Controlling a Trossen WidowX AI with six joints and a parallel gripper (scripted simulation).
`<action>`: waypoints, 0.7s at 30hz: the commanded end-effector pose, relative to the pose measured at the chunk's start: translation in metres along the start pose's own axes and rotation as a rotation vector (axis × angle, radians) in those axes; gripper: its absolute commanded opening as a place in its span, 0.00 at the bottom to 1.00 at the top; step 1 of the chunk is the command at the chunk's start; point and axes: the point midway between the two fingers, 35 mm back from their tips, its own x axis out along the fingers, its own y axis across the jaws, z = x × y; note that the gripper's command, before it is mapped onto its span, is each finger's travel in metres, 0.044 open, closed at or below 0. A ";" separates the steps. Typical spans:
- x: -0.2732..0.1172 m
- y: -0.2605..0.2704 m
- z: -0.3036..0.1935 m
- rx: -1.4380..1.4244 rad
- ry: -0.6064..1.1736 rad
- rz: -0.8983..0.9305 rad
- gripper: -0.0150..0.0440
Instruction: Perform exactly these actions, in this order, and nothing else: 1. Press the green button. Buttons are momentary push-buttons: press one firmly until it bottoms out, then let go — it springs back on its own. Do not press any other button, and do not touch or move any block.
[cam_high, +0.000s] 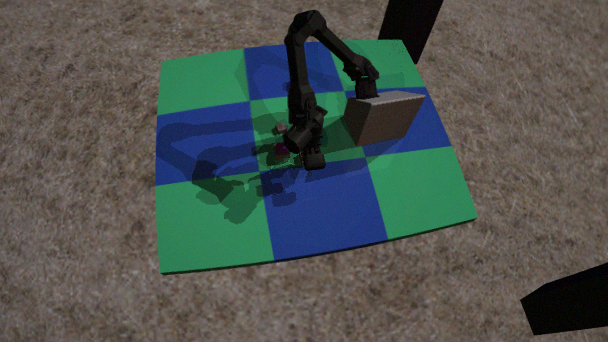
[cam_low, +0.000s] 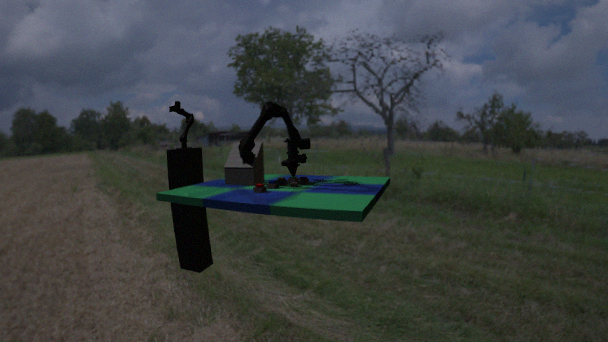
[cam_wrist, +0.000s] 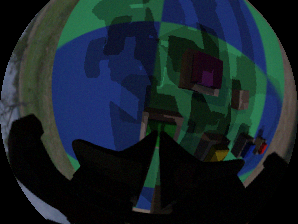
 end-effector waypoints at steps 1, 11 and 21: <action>0.003 -0.002 -0.002 -0.006 0.003 -0.006 0.29; 0.003 -0.002 -0.002 -0.006 0.003 -0.006 0.29; -0.032 -0.001 -0.002 -0.006 0.003 -0.005 0.29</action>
